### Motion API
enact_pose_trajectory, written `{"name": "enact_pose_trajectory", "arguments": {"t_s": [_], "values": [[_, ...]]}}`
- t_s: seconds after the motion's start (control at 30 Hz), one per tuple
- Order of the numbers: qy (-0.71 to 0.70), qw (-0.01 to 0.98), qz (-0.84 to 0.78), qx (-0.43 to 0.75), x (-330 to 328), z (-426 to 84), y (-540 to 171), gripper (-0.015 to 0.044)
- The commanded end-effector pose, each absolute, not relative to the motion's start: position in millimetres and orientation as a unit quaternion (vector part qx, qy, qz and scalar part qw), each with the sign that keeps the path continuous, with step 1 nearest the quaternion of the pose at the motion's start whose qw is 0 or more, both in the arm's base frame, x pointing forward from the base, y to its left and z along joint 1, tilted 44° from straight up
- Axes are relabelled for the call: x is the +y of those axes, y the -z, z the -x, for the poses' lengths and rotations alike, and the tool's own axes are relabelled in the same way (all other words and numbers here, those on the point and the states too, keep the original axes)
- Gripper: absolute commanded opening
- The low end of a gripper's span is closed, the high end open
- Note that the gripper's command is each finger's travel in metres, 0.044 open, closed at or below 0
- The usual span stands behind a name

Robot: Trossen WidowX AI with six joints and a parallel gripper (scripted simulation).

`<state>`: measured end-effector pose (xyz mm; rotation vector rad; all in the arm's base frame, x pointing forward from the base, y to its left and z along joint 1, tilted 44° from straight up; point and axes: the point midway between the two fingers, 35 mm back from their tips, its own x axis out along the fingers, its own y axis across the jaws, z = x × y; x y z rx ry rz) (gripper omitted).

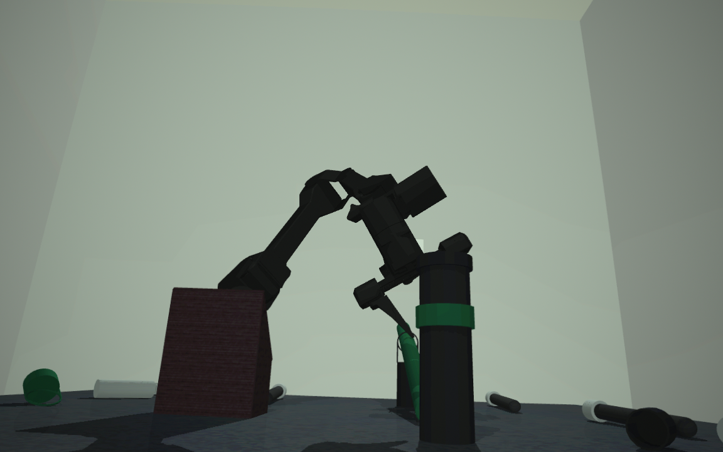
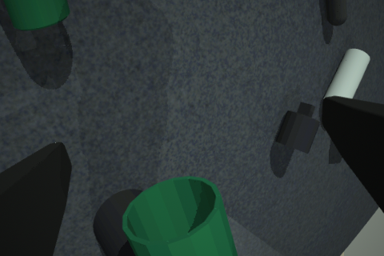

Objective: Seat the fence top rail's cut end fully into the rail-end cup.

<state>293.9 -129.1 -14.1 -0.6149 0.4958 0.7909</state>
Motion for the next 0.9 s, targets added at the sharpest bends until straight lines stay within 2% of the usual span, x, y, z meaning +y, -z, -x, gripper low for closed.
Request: {"name": "enact_pose_trajectory", "arguments": {"t_s": [0.0, 0.23, 0.47, 0.87], "values": [[-0.342, 0.881, 0.175, 0.275, -129.7, -296.5, -16.9, 0.044], [-0.239, 0.885, -0.155, 0.368, -117.1, -288.1, -92.2, 0.044], [-0.183, 0.845, -0.304, 0.4, -106.4, -279.3, -127.0, 0.044], [-0.177, 0.841, -0.316, 0.402, -105.4, -278.4, -130.0, 0.044]]}}
